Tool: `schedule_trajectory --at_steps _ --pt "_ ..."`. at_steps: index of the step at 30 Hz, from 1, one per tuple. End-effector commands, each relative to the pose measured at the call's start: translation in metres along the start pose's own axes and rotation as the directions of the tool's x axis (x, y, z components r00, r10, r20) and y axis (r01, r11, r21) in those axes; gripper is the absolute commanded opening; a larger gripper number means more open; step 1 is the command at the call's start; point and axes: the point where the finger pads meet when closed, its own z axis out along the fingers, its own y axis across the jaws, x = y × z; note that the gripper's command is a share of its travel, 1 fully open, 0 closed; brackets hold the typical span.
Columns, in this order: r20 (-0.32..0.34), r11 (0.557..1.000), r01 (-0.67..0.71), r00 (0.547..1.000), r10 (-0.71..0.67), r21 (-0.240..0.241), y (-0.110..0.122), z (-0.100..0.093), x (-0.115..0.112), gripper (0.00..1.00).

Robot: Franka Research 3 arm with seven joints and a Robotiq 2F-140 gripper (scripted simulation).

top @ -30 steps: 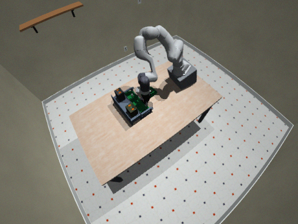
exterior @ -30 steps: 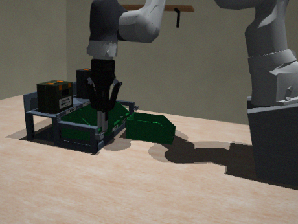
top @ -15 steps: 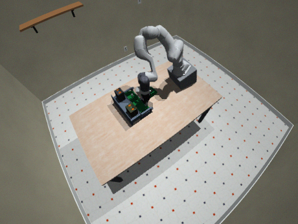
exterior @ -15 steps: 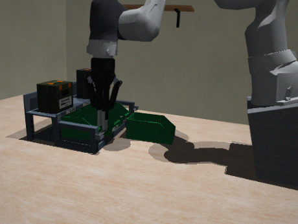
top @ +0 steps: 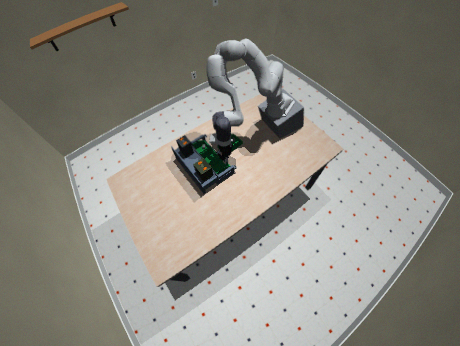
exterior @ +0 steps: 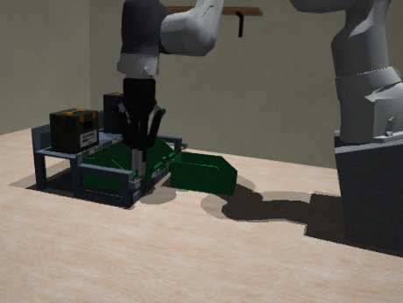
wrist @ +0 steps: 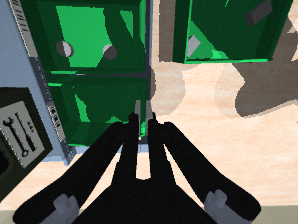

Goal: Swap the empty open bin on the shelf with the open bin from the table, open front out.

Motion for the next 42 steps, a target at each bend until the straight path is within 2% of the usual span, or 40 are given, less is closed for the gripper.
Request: schedule_trajectory --at_steps 1,19,42 --pt "0.002 1.000 0.008 1.000 -0.008 0.002 0.000 -0.001 -0.001 0.00" --pt "0.002 1.000 0.008 1.000 -0.008 0.002 0.016 -0.001 -0.001 0.00" --pt "0.002 1.000 0.008 1.000 -0.008 0.002 0.070 -0.001 -0.001 0.00"
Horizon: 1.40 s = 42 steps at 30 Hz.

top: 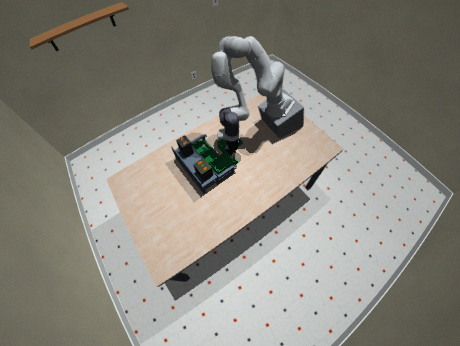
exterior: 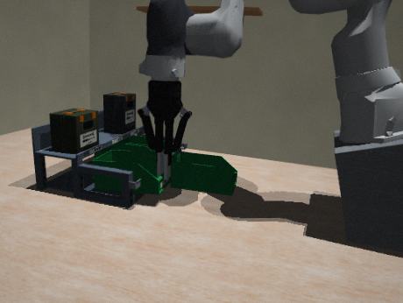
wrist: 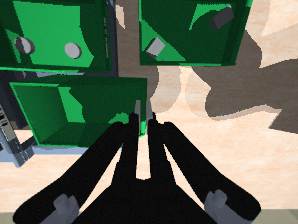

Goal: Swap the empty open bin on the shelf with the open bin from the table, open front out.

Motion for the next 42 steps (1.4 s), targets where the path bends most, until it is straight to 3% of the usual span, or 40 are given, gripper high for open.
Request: schedule_trajectory --at_steps 1,25,42 --pt "0.012 0.999 -0.030 0.999 0.030 0.014 0.008 -0.002 -0.005 0.00" --pt "0.012 0.999 -0.030 0.999 0.030 0.014 0.070 -0.001 -0.007 0.00" --pt "0.012 0.999 -0.030 0.999 0.030 0.014 0.088 -0.001 -0.007 0.00"
